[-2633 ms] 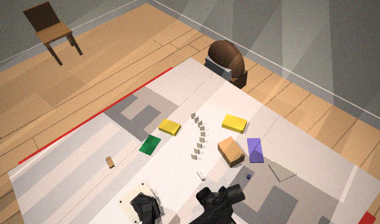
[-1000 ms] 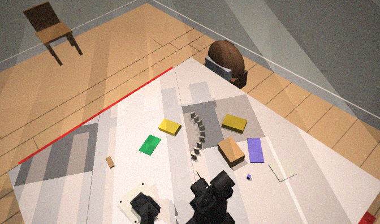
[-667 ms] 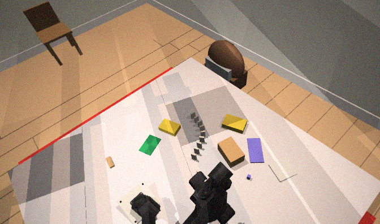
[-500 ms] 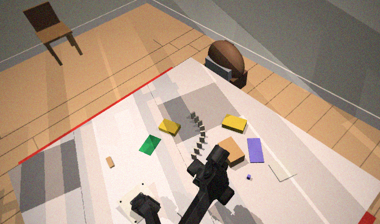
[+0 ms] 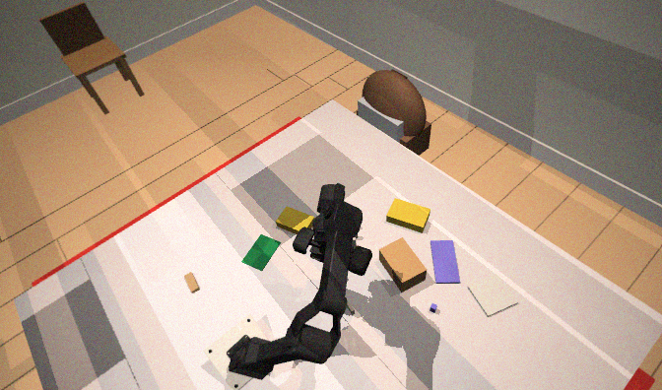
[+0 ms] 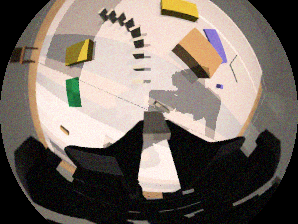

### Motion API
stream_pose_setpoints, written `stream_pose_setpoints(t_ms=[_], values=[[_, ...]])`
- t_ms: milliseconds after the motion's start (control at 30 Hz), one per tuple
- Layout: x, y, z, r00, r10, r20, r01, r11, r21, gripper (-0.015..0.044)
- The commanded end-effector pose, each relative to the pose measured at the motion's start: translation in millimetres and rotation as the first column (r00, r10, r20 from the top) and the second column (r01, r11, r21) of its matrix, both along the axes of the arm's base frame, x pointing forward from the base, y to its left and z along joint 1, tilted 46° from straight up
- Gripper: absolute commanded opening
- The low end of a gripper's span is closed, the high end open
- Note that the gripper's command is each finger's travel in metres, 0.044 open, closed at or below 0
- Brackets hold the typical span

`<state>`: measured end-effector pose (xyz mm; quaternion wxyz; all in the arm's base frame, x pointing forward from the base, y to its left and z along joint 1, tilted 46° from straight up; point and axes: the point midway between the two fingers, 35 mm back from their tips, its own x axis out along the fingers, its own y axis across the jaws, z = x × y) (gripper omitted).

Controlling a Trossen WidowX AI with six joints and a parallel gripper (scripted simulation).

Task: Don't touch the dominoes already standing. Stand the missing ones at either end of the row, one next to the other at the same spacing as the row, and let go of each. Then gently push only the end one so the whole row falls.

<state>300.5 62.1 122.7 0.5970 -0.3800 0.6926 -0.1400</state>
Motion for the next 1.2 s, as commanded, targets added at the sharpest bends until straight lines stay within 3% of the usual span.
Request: stream_pose_setpoints(t_ms=[0, 1167], values=[[0.1, 20.1, -21.8, 0.999, 0.005, -0.041, -0.006, 1.0, -0.027, 0.0107], [-4.3, -73.5, -112.9, 0.999, -0.016, -0.04, 0.015, 1.0, -0.026, 0.0107]])
